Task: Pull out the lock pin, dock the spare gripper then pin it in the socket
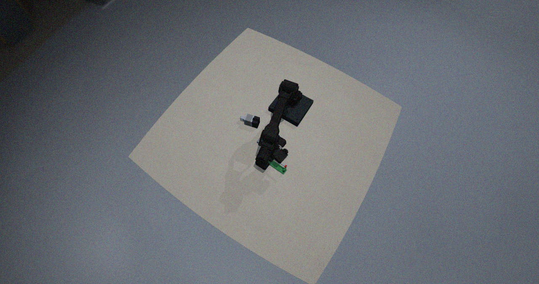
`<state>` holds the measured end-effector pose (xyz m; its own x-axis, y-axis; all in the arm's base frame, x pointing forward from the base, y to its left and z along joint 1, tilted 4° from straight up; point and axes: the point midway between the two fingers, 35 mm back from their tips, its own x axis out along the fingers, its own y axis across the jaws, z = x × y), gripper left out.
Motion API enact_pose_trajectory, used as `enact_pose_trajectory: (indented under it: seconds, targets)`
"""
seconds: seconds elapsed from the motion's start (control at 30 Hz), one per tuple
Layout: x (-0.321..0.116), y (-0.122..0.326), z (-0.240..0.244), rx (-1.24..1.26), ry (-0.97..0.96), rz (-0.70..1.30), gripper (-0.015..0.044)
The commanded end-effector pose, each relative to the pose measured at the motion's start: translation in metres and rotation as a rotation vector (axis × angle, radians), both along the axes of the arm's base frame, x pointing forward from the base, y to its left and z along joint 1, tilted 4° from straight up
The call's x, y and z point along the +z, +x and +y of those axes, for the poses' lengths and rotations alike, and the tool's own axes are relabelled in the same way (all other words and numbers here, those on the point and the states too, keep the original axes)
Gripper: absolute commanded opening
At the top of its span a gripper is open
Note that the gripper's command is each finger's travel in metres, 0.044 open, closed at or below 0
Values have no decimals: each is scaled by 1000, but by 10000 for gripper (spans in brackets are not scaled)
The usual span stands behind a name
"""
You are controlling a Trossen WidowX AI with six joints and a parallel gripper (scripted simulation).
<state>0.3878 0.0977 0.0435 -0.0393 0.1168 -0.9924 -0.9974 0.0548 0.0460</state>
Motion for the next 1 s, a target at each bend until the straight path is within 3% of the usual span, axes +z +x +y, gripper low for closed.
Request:
enact_pose_trajectory:
  seconds: [0.0,0.97]
  targets:
    - [0,-2,-3,5,-2,1,0]
    - [-39,-3,-3,3,4,-20,0]
